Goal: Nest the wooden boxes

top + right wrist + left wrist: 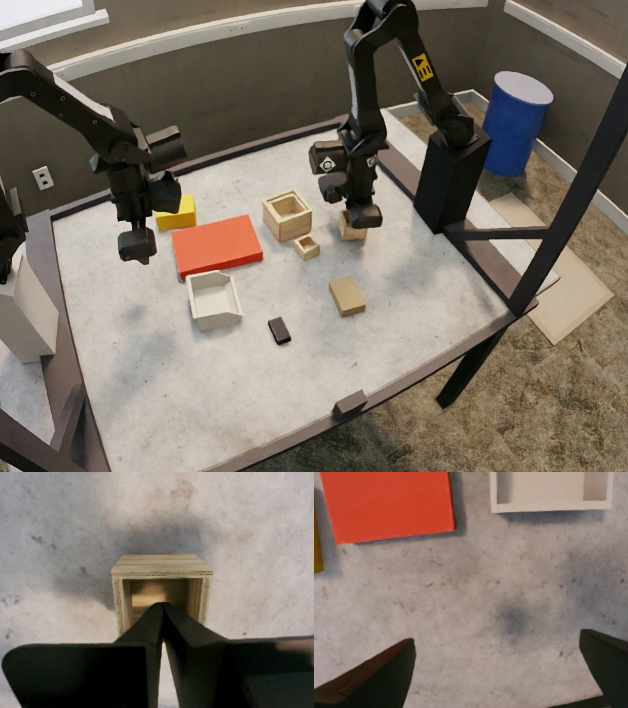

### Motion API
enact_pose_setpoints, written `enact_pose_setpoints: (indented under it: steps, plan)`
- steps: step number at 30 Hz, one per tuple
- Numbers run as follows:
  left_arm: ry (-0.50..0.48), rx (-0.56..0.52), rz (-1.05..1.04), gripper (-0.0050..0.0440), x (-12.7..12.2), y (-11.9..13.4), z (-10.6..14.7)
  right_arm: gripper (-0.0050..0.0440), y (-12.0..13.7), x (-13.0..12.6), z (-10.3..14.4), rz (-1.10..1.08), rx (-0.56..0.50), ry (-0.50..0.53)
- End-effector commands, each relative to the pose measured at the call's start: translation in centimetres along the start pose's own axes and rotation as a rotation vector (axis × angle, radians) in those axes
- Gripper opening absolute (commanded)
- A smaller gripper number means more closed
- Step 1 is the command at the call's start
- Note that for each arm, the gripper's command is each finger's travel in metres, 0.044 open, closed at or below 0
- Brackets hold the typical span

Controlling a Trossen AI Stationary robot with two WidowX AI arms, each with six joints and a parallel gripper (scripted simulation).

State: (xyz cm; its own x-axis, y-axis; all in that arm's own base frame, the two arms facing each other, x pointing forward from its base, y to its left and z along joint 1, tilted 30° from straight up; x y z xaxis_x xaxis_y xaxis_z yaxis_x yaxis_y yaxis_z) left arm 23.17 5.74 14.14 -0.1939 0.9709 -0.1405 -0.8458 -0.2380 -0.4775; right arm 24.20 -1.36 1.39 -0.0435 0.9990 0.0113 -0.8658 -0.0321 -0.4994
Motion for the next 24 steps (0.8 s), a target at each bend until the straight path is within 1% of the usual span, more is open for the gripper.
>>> enact_pose_setpoints:
  steps: [1, 3, 4, 12, 24]
  plan:
    - [-0.002, -0.024, -0.011, 0.04, -0.13, -0.47, 0.5, -0.005, -0.35, 0.02, -0.56, 0.001, -0.011, 0.004]
    - [-0.002, -0.024, -0.011, 0.04, -0.13, -0.47, 0.5, -0.005, -0.35, 0.01, -0.67, 0.001, -0.011, 0.003]
    - [-0.002, -0.024, -0.011, 0.04, -0.13, -0.47, 0.5, 0.0024, -0.35, 0.0, -0.67, 0.001, -0.011, 0.004]
    - [-0.002, -0.024, -0.011, 0.04, -0.13, -0.47, 0.5, 0.0214, -0.34, -0.02, -0.52, 0.001, -0.015, 0.002]
    - [-0.002, -0.024, -0.011, 0.04, -0.13, -0.47, 0.5, 0.0214, -0.34, -0.02, -0.52, 0.001, -0.015, 0.002]
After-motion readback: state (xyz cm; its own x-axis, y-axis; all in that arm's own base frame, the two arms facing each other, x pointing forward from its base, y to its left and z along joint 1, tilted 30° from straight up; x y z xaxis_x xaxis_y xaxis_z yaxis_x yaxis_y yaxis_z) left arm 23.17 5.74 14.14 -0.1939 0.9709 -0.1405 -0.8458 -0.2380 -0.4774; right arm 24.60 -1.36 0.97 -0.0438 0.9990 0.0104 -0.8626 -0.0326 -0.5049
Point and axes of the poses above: on each arm, the point midway between the two fingers, 35 mm back from their tips, its own z axis back along the fingers, its own x axis across the jaws, y = z × x, the point moved 6 cm from there along z, back along the fingers, and after that the axes turned 13 degrees about z, right-handed, at the moved point
